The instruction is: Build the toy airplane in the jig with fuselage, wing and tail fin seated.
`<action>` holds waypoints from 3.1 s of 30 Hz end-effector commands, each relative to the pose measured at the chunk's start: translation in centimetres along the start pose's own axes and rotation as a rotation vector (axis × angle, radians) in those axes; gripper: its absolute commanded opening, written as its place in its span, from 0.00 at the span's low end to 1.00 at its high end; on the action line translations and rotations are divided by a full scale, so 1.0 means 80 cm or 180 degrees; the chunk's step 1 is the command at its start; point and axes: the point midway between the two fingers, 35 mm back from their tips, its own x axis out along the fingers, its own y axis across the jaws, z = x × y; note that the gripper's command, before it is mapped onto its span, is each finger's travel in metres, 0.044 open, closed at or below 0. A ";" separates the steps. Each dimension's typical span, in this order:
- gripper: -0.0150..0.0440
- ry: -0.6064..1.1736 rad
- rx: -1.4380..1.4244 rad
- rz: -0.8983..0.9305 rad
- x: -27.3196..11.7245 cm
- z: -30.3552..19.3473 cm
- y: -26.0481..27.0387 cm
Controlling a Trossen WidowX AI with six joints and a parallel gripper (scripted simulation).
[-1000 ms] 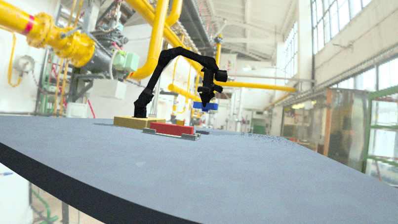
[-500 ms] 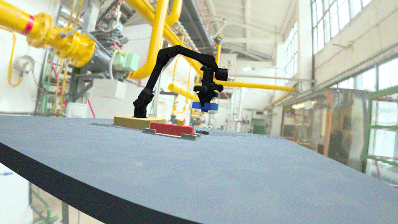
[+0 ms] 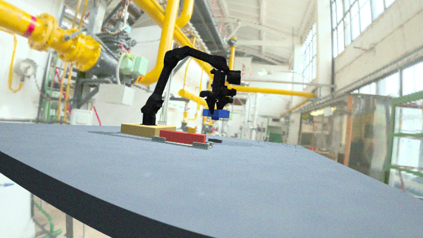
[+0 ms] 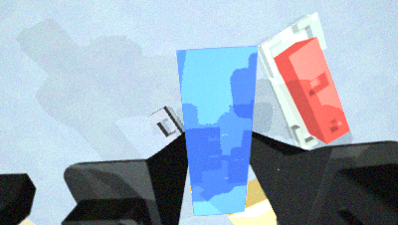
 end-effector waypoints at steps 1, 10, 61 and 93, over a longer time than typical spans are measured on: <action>0.25 -0.0027 0.0200 0.0003 0.000 0.006 -0.013; 0.25 -0.0039 0.0683 0.0002 0.006 0.018 -0.046; 0.52 -0.0062 0.3166 -0.0037 0.038 0.029 -0.217; 0.58 -0.0062 0.3166 -0.0037 0.075 0.031 -0.218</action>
